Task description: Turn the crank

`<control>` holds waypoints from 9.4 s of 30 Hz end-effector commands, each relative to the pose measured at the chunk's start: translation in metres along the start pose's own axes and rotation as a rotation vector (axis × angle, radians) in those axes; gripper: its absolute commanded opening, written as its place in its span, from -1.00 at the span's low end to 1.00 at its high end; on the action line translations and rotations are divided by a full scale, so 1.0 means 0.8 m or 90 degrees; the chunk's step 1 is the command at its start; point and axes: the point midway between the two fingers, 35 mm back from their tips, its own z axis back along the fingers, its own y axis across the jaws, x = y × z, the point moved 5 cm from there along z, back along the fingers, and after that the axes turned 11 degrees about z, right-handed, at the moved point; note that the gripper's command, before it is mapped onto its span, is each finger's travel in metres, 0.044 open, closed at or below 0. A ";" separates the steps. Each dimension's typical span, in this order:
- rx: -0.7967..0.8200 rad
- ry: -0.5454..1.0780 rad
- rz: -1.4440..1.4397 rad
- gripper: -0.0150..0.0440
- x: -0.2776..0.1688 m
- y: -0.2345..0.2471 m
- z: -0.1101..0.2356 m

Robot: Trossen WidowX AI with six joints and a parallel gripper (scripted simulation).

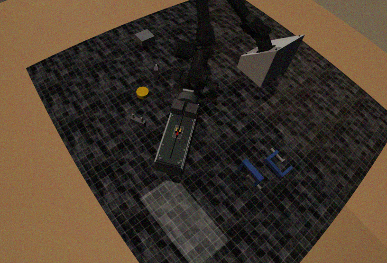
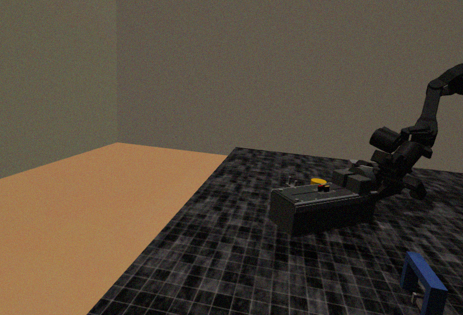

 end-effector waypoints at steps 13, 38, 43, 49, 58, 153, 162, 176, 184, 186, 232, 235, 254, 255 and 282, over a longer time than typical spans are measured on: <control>0.014 -0.003 0.002 -0.49 0.006 0.014 0.004; 0.015 -0.004 0.001 -0.49 0.030 0.026 0.026; 0.015 -0.004 0.001 -0.49 0.038 0.024 0.034; 0.014 -0.004 0.001 -0.49 0.046 0.016 0.043; 0.014 -0.004 0.001 -0.49 0.052 0.003 0.051; 0.014 -0.004 0.001 -0.49 0.052 -0.023 0.056; 0.014 -0.004 0.001 -0.49 0.052 -0.023 0.056; 0.014 -0.004 0.001 -0.49 0.051 -0.025 0.056; 0.014 -0.004 0.001 -0.49 0.051 -0.025 0.056; 0.014 -0.004 0.001 -0.49 0.051 -0.026 0.056; 0.029 -0.005 0.003 0.13 0.051 -0.019 0.054; 0.029 -0.005 0.003 0.40 0.051 -0.019 0.054; 0.030 -0.006 0.002 1.00 0.093 -0.028 0.096; 0.031 -0.006 0.002 1.00 0.097 -0.029 0.099; -0.099 0.054 -0.141 1.00 0.233 -0.033 0.066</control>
